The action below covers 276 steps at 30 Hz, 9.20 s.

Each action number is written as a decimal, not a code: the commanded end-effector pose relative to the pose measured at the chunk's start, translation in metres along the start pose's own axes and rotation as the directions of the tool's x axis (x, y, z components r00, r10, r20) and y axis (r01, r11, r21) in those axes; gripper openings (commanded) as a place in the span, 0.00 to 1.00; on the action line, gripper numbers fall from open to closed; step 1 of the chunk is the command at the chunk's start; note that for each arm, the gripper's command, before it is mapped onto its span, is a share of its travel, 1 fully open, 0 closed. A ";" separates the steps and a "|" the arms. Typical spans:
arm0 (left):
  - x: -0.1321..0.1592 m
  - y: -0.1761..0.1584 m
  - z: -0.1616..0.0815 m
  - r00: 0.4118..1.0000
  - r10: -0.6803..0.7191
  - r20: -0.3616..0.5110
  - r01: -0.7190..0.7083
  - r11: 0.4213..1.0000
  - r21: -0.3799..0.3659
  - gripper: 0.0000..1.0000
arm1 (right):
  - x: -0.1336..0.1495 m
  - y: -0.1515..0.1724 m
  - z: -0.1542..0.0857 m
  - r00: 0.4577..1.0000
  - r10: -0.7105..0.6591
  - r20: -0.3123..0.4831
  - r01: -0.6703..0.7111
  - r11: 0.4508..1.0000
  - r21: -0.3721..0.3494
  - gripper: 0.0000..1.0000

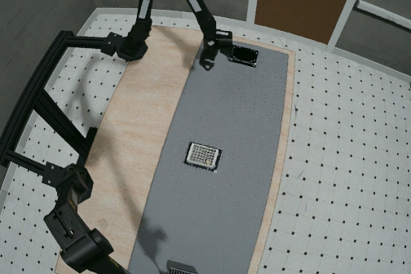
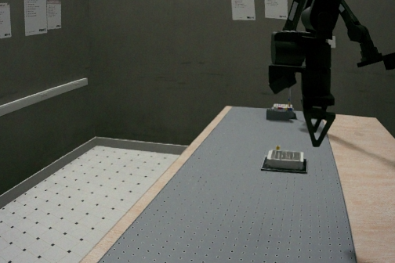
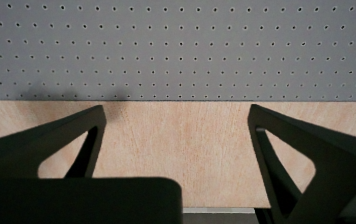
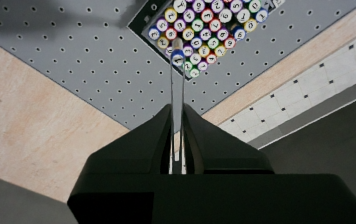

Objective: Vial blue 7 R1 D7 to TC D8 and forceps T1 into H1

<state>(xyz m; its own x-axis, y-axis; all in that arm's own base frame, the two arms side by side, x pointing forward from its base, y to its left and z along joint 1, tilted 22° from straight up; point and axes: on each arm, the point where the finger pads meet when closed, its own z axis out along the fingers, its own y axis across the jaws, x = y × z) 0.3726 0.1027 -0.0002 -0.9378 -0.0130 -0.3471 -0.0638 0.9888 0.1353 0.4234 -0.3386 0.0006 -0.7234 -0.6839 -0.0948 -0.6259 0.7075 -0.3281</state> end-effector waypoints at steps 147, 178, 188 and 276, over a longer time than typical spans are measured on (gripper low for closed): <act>-0.008 0.001 -0.002 1.000 0.008 0.016 -0.008 1.000 -0.003 1.00 | -0.093 0.091 -0.023 0.999 0.034 0.020 -0.035 0.998 0.045 0.09; -0.008 0.001 -0.002 1.000 0.008 0.016 -0.008 1.000 -0.003 1.00 | -0.123 0.127 -0.024 0.999 0.035 0.023 -0.036 0.998 0.042 0.09; -0.008 0.001 -0.002 1.000 0.008 0.016 -0.008 1.000 -0.003 1.00 | -0.133 0.139 -0.023 0.999 0.035 0.023 -0.036 0.999 0.039 0.09; -0.008 0.001 -0.002 1.000 0.008 0.016 -0.008 1.000 -0.003 1.00 | -0.219 0.241 -0.018 1.000 0.029 -0.007 -0.030 1.000 -0.003 0.09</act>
<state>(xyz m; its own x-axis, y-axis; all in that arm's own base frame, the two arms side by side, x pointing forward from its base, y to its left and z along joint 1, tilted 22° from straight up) 0.3726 0.1027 -0.0002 -0.9378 -0.0130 -0.3471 -0.0638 0.9888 0.1353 0.4242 -0.0236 -0.0325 -0.7369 -0.6663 -0.1139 -0.6013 0.7231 -0.3400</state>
